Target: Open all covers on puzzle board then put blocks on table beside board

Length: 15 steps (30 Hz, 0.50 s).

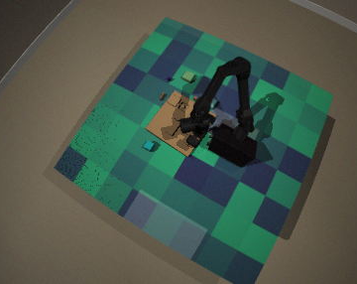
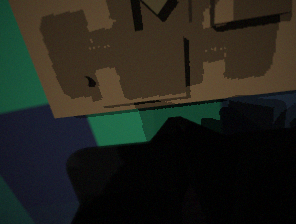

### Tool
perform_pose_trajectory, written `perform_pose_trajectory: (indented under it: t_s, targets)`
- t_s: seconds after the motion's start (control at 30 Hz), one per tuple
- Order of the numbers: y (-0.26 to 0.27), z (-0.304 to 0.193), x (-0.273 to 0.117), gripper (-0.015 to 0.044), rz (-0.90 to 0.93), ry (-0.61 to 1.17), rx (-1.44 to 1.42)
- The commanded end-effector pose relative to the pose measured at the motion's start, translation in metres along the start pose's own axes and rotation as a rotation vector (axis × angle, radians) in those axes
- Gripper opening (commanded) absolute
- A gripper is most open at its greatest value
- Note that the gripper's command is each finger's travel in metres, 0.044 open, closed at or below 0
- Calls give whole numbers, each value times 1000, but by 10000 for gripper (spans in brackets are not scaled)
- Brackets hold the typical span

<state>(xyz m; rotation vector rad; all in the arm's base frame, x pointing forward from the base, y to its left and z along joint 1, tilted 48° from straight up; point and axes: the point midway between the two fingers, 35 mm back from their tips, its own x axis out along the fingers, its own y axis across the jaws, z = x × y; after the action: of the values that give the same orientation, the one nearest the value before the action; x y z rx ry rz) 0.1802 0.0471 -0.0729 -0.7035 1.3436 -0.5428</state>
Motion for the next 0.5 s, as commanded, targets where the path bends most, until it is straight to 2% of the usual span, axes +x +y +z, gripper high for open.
perform_pose_trajectory:
  t_s: [0.0, 0.47]
  targets:
    - [0, 0, 5, 0, -5, 1, -8]
    - [0, 0, 19, 0, -5, 1, -8]
